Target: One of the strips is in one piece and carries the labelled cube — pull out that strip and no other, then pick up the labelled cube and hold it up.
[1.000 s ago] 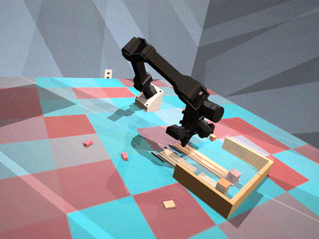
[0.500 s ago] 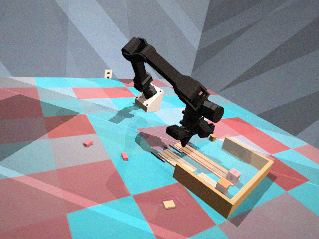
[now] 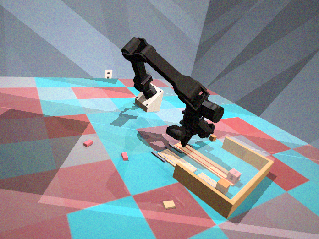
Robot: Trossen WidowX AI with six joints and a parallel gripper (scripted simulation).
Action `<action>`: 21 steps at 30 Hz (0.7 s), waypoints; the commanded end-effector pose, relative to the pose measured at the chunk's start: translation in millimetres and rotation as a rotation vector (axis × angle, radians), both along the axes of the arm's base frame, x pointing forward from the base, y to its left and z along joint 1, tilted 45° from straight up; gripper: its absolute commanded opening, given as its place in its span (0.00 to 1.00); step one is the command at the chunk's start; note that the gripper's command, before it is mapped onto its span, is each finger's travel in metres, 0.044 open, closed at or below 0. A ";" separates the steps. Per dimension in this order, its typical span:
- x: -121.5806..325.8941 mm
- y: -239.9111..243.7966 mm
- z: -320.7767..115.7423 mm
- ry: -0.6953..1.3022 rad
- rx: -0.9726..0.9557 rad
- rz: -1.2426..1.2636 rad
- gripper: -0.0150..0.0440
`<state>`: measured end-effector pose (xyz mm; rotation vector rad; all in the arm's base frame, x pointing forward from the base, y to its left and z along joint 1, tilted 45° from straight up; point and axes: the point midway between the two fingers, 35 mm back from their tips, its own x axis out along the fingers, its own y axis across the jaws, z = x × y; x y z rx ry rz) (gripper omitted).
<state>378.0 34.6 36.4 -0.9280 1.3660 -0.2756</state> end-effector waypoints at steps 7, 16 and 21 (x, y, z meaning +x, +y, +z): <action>-4.2 -3.7 -1.0 0.002 -0.004 0.000 0.25; -17.2 -9.6 -0.2 0.003 -0.004 0.000 0.25; -24.3 -13.0 0.2 0.003 -0.004 0.000 0.25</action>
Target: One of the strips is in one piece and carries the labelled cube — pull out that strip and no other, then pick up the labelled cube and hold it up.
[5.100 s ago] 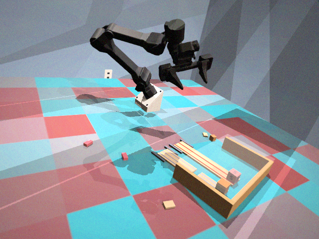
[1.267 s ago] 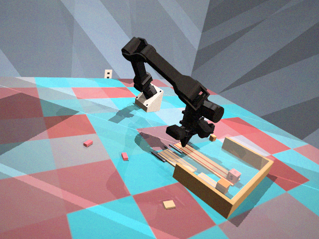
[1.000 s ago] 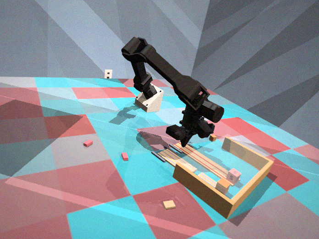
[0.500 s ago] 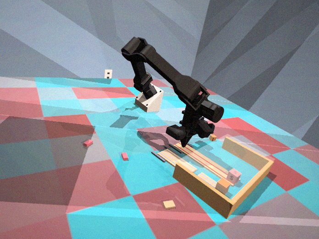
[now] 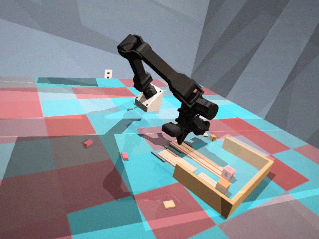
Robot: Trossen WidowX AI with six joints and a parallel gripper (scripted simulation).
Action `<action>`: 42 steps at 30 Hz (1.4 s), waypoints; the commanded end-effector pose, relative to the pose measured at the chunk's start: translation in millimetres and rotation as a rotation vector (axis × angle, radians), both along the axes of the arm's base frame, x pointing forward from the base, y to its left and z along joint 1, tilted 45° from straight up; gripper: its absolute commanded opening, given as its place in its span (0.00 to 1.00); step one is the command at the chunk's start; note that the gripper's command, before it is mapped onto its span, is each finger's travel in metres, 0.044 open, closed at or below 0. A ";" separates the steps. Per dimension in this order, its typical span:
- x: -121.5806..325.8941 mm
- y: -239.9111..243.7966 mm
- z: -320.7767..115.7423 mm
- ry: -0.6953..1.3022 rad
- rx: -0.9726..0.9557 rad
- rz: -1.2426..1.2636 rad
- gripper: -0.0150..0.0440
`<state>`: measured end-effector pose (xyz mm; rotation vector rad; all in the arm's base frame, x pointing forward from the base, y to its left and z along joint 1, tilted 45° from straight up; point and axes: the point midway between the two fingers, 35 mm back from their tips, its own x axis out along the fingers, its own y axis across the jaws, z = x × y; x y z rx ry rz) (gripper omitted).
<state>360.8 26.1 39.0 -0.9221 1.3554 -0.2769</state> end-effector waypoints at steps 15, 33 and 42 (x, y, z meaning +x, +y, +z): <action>-27.6 -14.4 -1.2 0.015 -0.009 0.000 0.25; -52.8 -26.4 0.4 0.016 -0.010 0.000 0.25; -65.1 -32.1 1.5 0.017 -0.010 0.000 0.25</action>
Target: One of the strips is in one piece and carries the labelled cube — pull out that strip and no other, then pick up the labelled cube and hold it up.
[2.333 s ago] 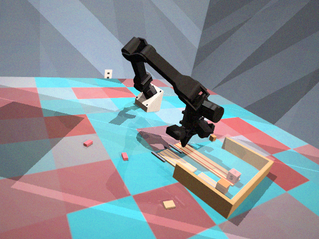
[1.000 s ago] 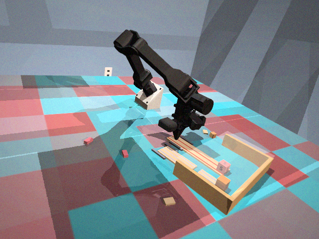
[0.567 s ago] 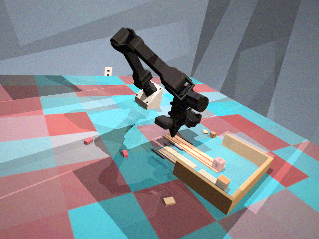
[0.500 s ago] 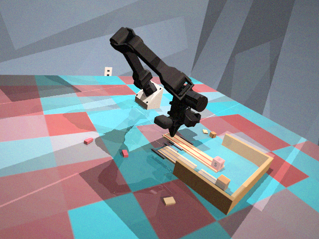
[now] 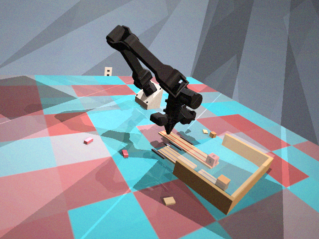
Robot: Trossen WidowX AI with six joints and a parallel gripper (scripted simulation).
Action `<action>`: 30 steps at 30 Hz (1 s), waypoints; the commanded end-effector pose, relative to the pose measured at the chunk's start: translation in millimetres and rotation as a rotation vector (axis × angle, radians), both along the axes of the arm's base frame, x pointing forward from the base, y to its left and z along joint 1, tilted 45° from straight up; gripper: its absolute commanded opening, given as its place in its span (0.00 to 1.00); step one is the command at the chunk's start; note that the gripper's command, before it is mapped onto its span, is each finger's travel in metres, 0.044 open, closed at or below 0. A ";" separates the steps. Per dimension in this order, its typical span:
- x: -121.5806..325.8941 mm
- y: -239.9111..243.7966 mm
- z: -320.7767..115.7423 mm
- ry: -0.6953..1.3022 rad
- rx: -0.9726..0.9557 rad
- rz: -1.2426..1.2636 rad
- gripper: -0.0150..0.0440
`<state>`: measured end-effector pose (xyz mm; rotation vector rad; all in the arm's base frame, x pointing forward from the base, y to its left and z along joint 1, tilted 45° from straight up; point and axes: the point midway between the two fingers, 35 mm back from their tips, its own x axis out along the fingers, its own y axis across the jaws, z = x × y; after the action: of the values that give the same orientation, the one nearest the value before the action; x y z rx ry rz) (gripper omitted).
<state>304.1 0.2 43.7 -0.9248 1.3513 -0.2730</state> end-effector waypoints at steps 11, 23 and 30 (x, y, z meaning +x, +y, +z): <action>-23.2 -12.9 -1.8 0.019 -0.011 -0.006 0.25; -39.1 -20.2 -0.3 0.020 -0.012 -0.006 0.25; -49.1 -24.7 0.6 0.021 -0.012 -0.006 0.25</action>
<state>264.2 -18.1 47.6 -0.9264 1.3515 -0.2719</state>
